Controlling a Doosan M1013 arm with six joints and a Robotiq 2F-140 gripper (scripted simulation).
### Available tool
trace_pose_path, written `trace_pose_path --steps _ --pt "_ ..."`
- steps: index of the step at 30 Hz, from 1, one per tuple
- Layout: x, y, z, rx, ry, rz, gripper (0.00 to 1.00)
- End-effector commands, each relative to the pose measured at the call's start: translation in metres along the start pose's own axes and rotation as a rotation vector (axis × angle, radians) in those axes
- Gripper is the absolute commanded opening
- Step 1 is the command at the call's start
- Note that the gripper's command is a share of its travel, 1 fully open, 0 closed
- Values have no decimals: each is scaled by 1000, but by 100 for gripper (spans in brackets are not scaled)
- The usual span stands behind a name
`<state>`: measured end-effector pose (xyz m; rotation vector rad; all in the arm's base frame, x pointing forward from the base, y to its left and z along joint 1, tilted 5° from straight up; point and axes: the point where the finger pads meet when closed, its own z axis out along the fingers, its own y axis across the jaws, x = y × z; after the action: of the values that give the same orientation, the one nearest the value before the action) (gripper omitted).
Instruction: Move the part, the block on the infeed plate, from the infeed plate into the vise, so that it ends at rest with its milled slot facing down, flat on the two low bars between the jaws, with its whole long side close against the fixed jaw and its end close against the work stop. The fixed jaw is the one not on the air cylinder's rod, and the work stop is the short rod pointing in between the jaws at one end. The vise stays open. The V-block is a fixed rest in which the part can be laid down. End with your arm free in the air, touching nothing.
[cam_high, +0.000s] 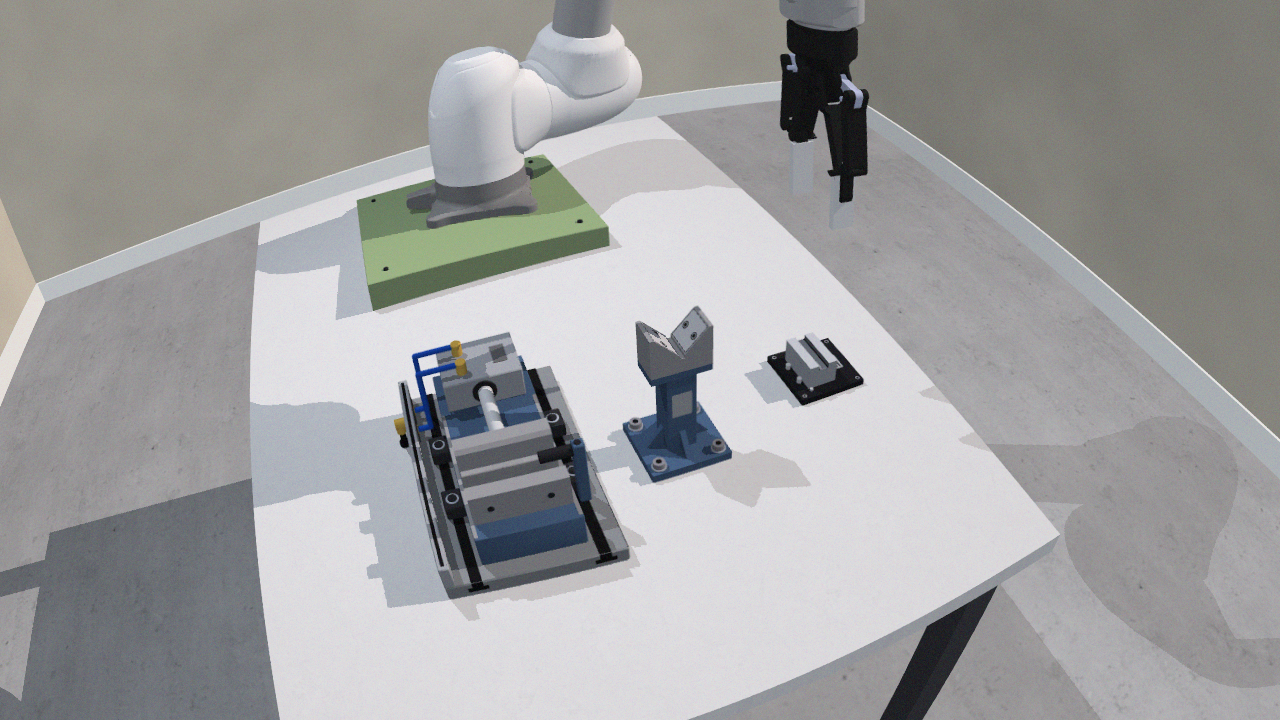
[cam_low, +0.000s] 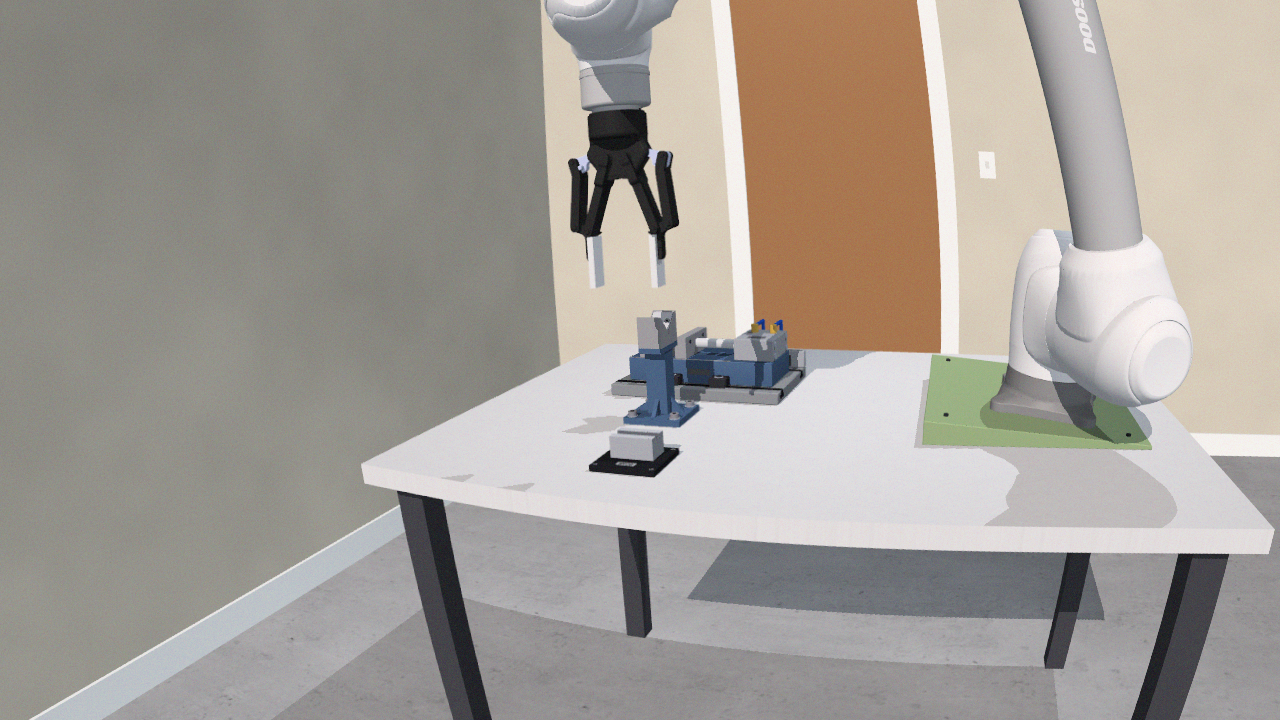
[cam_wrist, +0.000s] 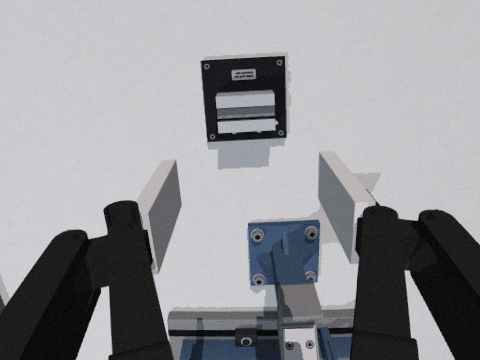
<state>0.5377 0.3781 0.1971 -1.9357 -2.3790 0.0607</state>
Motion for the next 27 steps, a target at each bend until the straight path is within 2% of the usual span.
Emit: trace_pose_path --steps 1,10,27 --pt "0 0 2 0 0 -1 51" --pt "0 0 8 0 0 -1 51" --pt "0 0 31 0 0 -1 51"
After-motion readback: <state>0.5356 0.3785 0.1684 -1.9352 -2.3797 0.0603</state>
